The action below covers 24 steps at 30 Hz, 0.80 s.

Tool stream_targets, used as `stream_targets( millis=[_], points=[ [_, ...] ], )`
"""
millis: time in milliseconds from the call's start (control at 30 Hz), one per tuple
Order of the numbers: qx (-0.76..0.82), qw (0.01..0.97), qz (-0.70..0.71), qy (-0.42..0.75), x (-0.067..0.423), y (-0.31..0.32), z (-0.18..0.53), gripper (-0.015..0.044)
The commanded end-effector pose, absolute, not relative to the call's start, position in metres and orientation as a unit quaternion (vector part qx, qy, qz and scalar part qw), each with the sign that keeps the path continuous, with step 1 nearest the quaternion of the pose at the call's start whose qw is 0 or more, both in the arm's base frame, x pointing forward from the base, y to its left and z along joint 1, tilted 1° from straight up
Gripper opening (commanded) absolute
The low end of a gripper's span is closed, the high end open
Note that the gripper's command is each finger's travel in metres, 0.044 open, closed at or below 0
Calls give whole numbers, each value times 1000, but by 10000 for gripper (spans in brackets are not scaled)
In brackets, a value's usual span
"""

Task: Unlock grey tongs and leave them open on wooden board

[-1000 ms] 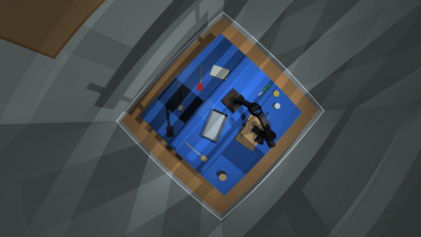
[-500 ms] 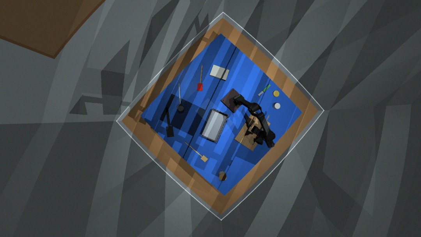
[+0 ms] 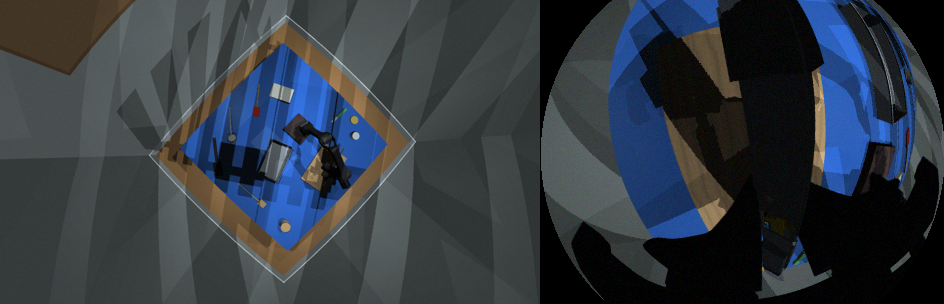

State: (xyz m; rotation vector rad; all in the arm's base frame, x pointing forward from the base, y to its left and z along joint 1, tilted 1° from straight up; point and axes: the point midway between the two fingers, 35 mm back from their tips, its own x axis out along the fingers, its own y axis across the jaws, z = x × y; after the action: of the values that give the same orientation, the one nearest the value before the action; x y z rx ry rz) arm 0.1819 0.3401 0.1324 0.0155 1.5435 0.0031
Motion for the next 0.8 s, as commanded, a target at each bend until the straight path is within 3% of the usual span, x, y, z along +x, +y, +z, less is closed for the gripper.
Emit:
stream_targets(
  millis=[0,767],
  points=[
    [7,715,4,699,182,341,126,-150],
    [6,715,4,699,182,340,88,-150]
  ],
)
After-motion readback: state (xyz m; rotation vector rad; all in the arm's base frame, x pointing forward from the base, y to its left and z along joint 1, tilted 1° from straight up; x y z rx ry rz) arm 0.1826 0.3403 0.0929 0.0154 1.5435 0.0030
